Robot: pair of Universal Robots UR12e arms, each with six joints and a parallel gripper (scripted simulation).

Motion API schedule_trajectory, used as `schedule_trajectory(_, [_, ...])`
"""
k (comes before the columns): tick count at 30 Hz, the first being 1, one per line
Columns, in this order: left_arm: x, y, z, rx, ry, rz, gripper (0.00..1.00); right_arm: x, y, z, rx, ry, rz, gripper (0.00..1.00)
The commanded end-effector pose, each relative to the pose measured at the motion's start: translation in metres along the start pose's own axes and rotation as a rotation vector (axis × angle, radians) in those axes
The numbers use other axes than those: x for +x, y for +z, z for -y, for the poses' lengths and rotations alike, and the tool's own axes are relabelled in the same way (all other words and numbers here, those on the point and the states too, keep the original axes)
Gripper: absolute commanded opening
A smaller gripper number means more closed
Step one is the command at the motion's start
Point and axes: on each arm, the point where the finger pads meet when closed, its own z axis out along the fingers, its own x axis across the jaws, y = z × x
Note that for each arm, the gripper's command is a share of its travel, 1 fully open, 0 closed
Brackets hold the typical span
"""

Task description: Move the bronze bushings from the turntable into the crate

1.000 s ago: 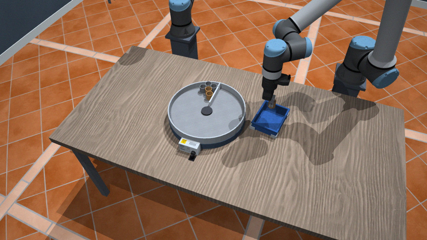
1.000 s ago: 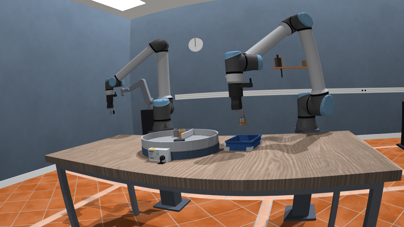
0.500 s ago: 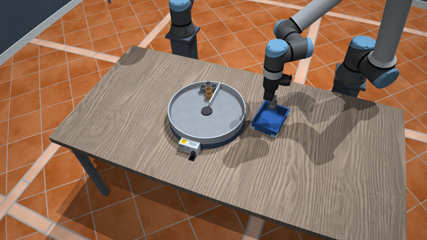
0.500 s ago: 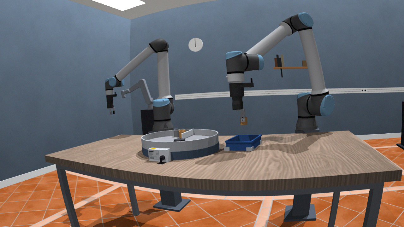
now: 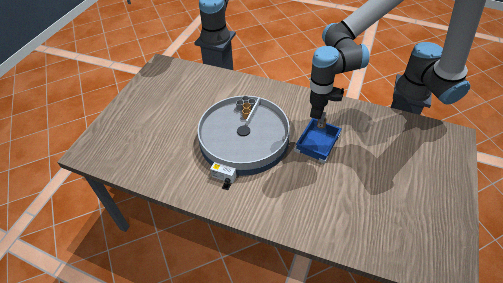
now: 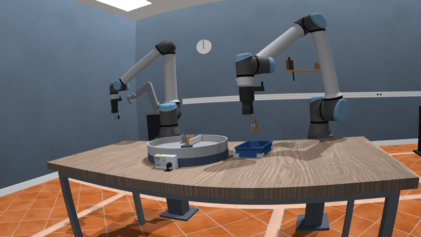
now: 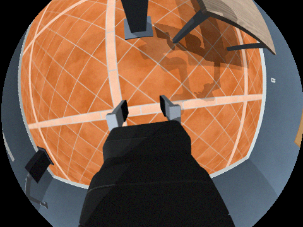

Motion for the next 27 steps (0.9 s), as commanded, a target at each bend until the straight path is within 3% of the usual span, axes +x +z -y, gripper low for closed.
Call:
schedule_trajectory(1, [0.001, -0.001, -0.001, -0.002, 0.0, -0.001, 0.0, 0.0, -0.001, -0.001, -0.002, 0.0, 0.0, 1.0])
schedule_trajectory(9, [0.001, -0.001, -0.001, -0.002, 0.0, -0.001, 0.0, 0.0, -0.001, -0.001, -0.002, 0.0, 0.0, 1.0])
schedule_trajectory(16, [0.001, 0.013, -0.001, -0.002, 0.0, -0.001, 0.0, 0.0, -0.001, -0.001, -0.002, 0.0, 0.0, 1.0])
schedule_trajectory(23, [0.001, 0.052, -0.001, -0.002, 0.0, -0.001, 0.0, 0.0, -0.001, -0.001, -0.002, 0.0, 0.0, 1.0])
schedule_trajectory(27, [0.001, 0.064, -0.001, -0.002, 0.0, -0.001, 0.0, 0.0, -0.001, -0.001, -0.002, 0.0, 0.0, 1.0])
